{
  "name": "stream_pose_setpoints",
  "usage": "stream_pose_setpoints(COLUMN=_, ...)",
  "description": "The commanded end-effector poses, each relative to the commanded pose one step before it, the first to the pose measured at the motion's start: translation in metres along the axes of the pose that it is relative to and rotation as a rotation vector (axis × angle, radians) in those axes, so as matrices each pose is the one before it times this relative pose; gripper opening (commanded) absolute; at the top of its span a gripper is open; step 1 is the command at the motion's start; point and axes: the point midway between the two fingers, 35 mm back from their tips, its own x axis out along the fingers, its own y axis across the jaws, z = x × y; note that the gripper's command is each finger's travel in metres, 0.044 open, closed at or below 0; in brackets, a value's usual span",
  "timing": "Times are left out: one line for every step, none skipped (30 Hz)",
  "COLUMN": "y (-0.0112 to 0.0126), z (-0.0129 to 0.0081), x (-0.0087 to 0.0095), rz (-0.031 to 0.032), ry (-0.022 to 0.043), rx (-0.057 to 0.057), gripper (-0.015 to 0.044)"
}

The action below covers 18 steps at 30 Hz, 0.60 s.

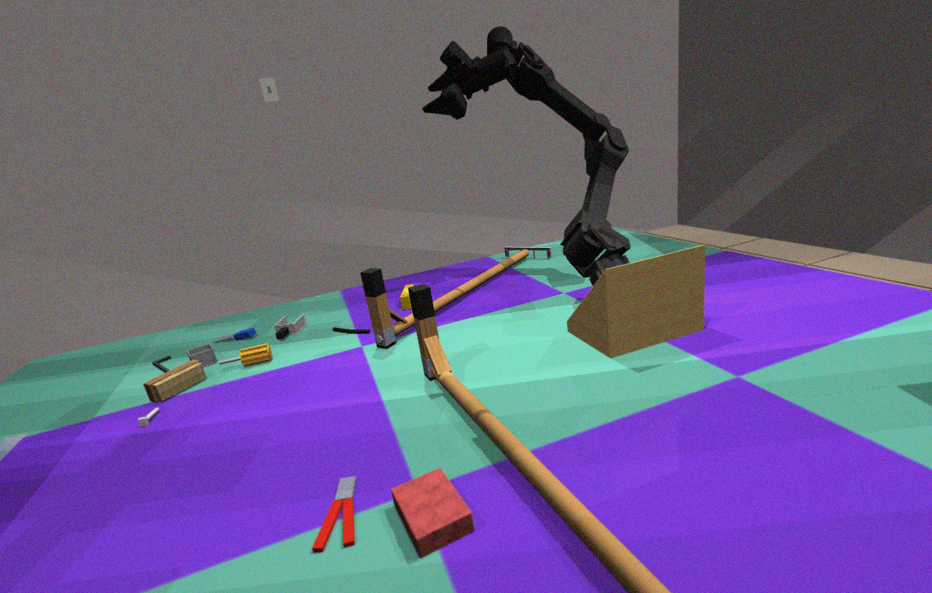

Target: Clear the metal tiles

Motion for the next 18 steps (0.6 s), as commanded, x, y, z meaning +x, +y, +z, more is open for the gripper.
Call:
stream_pose_setpoints(y=-0.00422, z=-0.01049, x=-0.00619, rz=-0.01188, ry=0.03228, rx=0.0342, gripper=0.0440)
stream_pose_setpoints(y=-0.00095, z=-0.00219, x=-0.00137, rz=-0.00272, ry=0.00732, rx=0.0072, gripper=0.0440)
stream_pose_setpoints(y=-0.00095, z=-0.00217, x=-0.00139, rz=-0.00277, ry=0.00731, rx=0.0072, gripper=0.0440)
stream_pose_setpoints(y=-0.00096, z=-0.00214, x=-0.00142, rz=-0.00282, ry=0.00729, rx=0.0072, gripper=0.0440)
stream_pose_setpoints(y=-0.00096, z=-0.00212, x=-0.00144, rz=-0.00288, ry=0.00728, rx=0.0072, gripper=0.0440)
stream_pose_setpoints(y=-0.00096, z=-0.00209, x=-0.00146, rz=-0.00293, ry=0.00726, rx=0.0072, gripper=0.0440)
stream_pose_setpoints(y=-0.00097, z=-0.00207, x=-0.00148, rz=-0.00298, ry=0.00725, rx=0.0072, gripper=0.0440)
stream_pose_setpoints(y=-0.00097, z=-0.00204, x=-0.00150, rz=-0.00303, ry=0.00723, rx=0.0073, gripper=0.0440)
stream_pose_setpoints(y=-0.00097, z=-0.00201, x=-0.00152, rz=-0.00309, ry=0.00721, rx=0.0073, gripper=0.0440)
stream_pose_setpoints(y=-0.00097, z=-0.00199, x=-0.00155, rz=-0.00314, ry=0.00720, rx=0.0073, gripper=0.0440)
stream_pose_setpoints(y=-0.00097, z=-0.00196, x=-0.00157, rz=-0.00319, ry=0.00718, rx=0.0073, gripper=0.0440)
stream_pose_setpoints(y=-0.00097, z=-0.00194, x=-0.00159, rz=-0.00325, ry=0.00716, rx=0.0073, gripper=0.0440)
stream_pose_setpoints(y=-0.00097, z=-0.00191, x=-0.00161, rz=-0.00330, ry=0.00714, rx=0.0073, gripper=0.0440)
stream_pose_setpoints(y=-0.00097, z=-0.00189, x=-0.00163, rz=-0.00335, ry=0.00713, rx=0.0074, gripper=0.0440)
stream_pose_setpoints(y=-0.00097, z=-0.00186, x=-0.00165, rz=-0.00341, ry=0.00711, rx=0.0074, gripper=0.0440)
stream_pose_setpoints(y=-0.00097, z=-0.00184, x=-0.00167, rz=-0.00346, ry=0.00709, rx=0.0074, gripper=0.0440)
stream_pose_setpoints(y=-0.00096, z=-0.00181, x=-0.00169, rz=-0.00351, ry=0.00707, rx=0.0074, gripper=0.0440)
stream_pose_setpoints(y=-0.00096, z=-0.00179, x=-0.00171, rz=-0.00357, ry=0.00705, rx=0.0074, gripper=0.0440)
